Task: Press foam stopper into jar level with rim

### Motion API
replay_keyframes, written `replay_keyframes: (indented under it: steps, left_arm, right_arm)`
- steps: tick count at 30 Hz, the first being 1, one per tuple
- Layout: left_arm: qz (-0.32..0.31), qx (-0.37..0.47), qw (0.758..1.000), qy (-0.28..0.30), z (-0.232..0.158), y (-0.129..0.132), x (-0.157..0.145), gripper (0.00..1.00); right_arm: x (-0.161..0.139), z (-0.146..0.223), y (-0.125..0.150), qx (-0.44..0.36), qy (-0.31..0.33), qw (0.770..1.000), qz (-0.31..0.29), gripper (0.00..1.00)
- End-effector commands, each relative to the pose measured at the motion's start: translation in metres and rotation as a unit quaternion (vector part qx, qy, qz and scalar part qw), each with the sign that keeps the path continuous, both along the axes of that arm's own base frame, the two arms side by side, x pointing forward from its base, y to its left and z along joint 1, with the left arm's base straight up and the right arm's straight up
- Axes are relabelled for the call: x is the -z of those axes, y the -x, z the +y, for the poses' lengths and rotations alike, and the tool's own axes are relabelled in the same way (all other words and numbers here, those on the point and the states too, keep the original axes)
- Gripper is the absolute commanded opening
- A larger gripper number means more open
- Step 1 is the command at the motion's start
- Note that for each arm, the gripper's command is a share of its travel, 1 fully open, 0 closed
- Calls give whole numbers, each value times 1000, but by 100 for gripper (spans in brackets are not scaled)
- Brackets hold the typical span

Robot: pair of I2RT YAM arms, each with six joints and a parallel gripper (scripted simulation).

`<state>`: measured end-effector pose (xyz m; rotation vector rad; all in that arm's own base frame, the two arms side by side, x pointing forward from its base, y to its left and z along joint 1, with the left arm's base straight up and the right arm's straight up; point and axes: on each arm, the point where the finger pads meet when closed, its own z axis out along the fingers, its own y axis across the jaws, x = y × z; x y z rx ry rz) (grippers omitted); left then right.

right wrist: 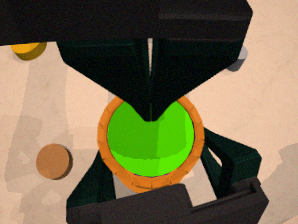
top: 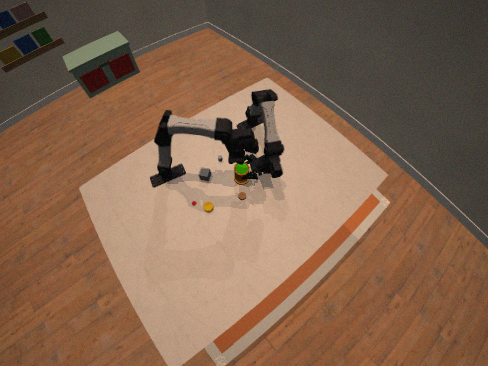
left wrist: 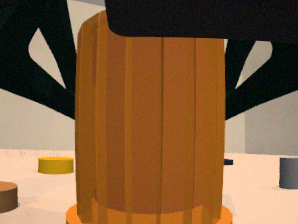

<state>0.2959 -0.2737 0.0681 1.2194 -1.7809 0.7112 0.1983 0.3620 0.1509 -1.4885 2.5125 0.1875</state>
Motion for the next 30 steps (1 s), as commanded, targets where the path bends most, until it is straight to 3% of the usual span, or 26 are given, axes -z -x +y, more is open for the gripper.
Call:
replay_keyframes:
  steps: [1, 7, 24, 30]
  left_arm:
    - [-23, -3, 1000, 19, 0, -12, -19, 64]
    - [-23, -3, 1000, 19, 0, -12, -19, 64]
    - [-23, -3, 1000, 19, 0, -12, -19, 64]
    - [-23, -3, 1000, 19, 0, -12, -19, 64]
  right_arm:
    - [-10, -2, -4, 2, -9, 1000, -9, 0]
    - [-8, 0, -6, 3, 2, 1000, -3, 0]
    - [-50, 0, -5, 3, -8, 1000, -9, 0]
    - [-47, 2, -6, 3, -7, 1000, -8, 0]
